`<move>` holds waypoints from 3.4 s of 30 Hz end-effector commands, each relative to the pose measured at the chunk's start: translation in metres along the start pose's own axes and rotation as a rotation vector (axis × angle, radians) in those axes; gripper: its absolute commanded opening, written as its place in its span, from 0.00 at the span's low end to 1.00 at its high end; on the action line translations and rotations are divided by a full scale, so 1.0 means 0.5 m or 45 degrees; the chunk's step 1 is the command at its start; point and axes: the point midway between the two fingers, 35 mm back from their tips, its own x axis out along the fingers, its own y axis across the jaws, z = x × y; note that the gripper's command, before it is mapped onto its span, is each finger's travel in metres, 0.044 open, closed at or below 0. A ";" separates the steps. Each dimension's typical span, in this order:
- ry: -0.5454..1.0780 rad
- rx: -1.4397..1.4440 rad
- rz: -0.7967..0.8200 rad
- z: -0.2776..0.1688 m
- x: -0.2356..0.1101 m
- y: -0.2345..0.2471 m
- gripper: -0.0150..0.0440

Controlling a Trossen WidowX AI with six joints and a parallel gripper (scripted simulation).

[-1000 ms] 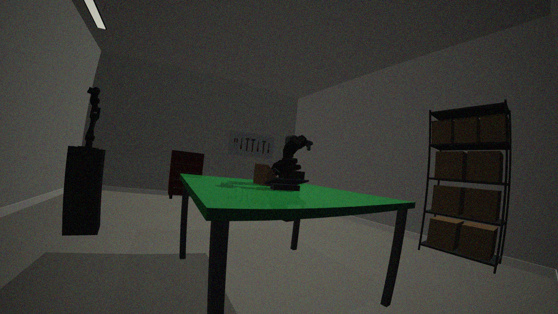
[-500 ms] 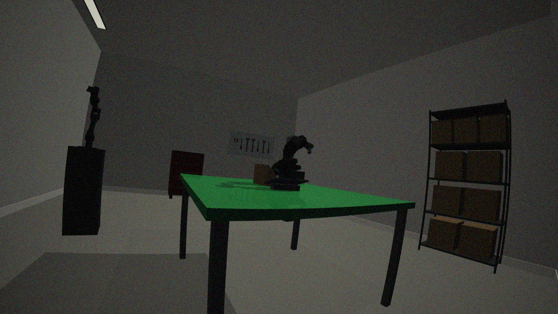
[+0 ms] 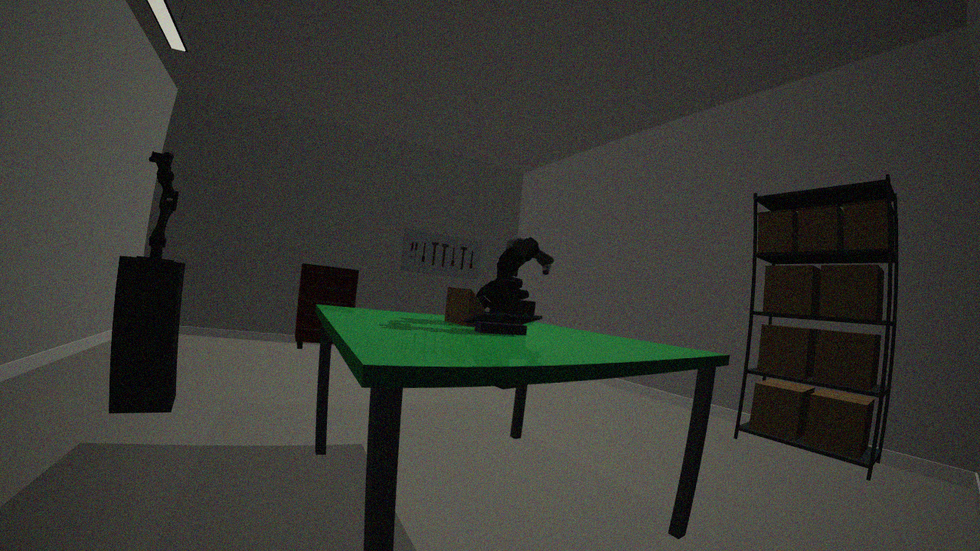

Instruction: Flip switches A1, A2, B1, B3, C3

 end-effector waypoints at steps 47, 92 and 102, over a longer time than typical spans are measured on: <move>-0.066 0.009 0.003 -0.121 -0.007 0.000 0.25; -0.066 0.009 0.004 -0.121 0.002 0.000 0.25; -0.066 0.009 0.004 -0.121 0.004 0.000 0.25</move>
